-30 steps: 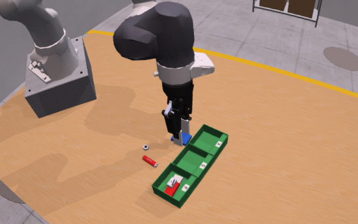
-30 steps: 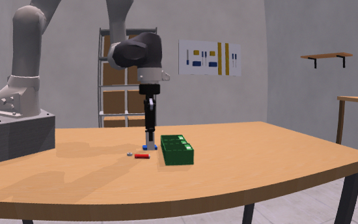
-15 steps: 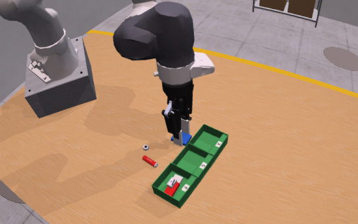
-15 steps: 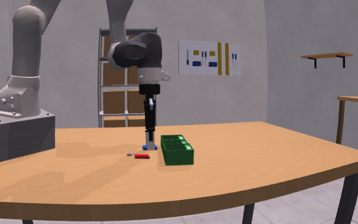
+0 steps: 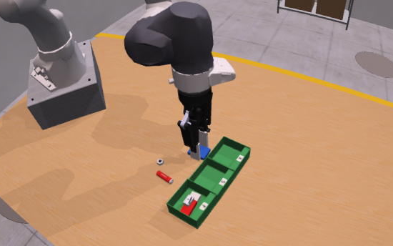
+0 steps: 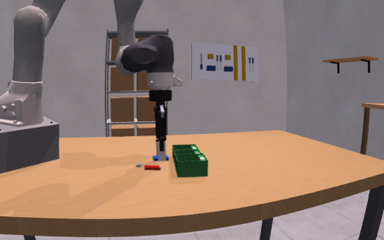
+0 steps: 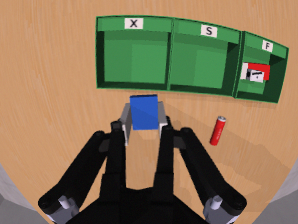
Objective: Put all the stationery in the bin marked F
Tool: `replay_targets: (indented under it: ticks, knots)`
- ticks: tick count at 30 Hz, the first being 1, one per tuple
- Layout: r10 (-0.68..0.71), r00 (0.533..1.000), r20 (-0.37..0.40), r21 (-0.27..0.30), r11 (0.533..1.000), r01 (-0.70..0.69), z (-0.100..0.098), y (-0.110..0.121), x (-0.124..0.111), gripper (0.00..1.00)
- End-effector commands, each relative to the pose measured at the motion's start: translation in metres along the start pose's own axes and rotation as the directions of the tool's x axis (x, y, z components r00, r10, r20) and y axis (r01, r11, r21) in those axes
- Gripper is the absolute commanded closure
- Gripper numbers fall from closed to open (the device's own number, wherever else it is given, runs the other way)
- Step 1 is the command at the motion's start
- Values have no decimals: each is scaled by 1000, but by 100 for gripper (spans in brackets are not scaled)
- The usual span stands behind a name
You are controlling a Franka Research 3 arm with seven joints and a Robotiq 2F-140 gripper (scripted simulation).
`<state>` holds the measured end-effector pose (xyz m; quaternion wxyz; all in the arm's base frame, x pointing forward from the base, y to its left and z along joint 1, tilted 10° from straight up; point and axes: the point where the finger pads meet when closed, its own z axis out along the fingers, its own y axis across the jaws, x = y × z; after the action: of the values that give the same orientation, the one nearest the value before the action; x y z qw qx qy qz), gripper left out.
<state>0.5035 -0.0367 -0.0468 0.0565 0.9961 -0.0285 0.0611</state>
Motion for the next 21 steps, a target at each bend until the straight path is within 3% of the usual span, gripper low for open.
replay_targets:
  ticks: [1,21]
  knots:
    - [-2,1000,-2,1,1000,2,-6,0,1,79]
    - [-2,1000,-2,1,1000,2,-59,0,1,79]
